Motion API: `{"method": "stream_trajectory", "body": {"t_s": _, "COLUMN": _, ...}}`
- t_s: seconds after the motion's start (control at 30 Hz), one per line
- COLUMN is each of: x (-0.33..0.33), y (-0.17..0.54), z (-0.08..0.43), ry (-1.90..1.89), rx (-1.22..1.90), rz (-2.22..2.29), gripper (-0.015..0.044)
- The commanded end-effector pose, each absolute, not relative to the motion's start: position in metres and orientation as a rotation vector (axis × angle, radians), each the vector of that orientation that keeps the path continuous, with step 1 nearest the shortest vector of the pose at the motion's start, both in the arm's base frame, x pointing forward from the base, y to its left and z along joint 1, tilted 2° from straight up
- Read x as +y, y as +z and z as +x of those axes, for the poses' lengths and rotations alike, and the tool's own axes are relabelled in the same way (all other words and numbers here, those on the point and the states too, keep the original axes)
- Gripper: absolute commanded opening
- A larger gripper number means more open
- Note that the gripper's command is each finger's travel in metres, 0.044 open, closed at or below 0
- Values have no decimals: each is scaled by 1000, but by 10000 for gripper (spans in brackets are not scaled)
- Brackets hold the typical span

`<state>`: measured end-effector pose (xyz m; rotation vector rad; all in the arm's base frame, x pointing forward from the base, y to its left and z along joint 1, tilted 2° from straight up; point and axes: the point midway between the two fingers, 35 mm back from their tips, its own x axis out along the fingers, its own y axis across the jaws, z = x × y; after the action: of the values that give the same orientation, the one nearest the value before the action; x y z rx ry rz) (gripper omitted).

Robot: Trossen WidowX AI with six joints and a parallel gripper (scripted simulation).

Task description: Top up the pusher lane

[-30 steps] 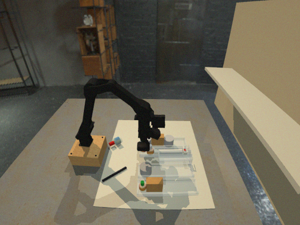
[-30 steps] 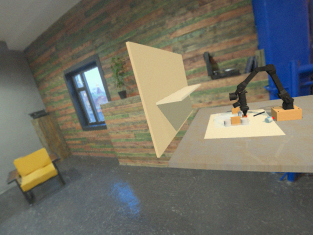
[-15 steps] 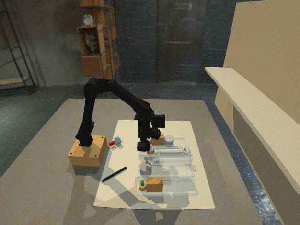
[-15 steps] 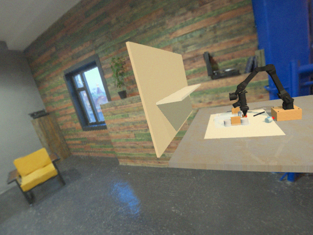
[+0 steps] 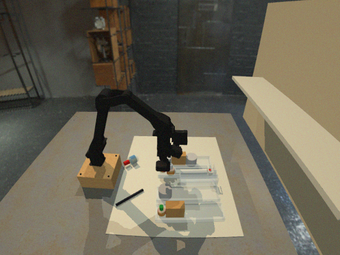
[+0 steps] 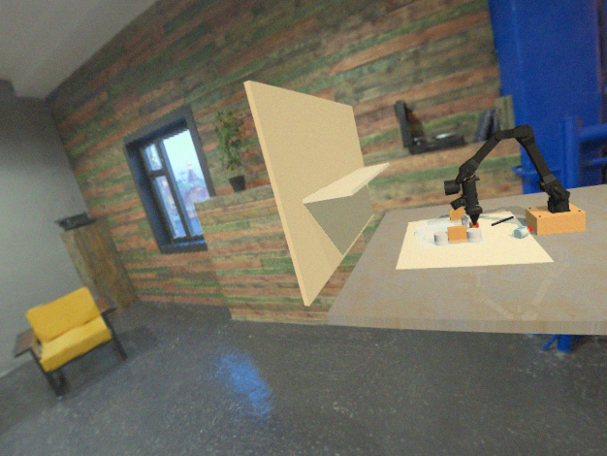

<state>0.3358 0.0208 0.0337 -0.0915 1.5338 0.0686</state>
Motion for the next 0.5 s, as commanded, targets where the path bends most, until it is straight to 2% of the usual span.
{"method": "stream_trajectory", "body": {"t_s": 0.0, "x": 21, "y": 38, "z": 344, "ry": 64, "rx": 1503, "rz": -91, "gripper": 0}}
{"method": "stream_trajectory", "body": {"t_s": 0.47, "x": 21, "y": 38, "z": 346, "ry": 64, "rx": 1503, "rz": -90, "gripper": 0}}
